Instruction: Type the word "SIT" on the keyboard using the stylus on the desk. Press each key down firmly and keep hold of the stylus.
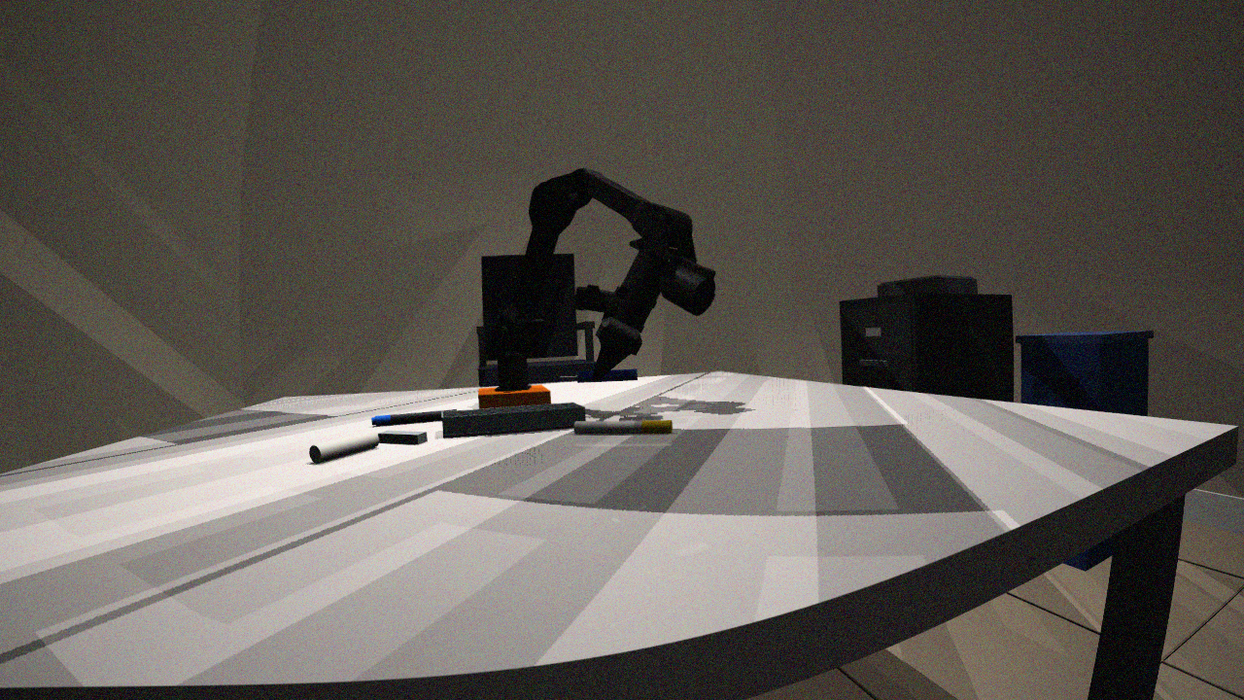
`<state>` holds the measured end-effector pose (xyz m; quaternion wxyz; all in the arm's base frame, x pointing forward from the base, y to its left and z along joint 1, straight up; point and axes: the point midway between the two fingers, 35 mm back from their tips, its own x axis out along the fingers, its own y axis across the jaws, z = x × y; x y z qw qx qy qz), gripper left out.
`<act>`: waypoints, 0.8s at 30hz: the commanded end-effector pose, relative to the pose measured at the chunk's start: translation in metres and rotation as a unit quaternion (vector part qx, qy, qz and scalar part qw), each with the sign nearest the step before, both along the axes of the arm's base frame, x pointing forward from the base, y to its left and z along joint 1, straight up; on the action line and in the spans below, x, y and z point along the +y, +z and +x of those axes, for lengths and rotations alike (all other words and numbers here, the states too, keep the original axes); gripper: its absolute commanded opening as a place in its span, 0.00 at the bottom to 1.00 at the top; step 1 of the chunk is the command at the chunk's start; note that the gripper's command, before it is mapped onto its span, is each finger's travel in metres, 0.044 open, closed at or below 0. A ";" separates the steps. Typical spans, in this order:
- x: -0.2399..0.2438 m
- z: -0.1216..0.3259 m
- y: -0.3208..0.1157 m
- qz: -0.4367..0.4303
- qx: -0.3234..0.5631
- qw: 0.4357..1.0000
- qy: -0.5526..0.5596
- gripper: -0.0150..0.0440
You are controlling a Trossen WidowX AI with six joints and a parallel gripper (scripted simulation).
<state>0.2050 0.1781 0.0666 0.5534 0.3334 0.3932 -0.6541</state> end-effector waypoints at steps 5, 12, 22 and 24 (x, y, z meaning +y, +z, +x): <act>-0.012 0.006 0.001 -0.002 0.046 0.992 0.117 0.25; -0.021 0.012 0.003 -0.005 0.092 0.970 0.225 0.25; -0.034 0.021 0.007 -0.014 0.165 0.915 0.369 0.25; -0.037 0.023 0.007 -0.016 0.180 0.900 0.396 0.25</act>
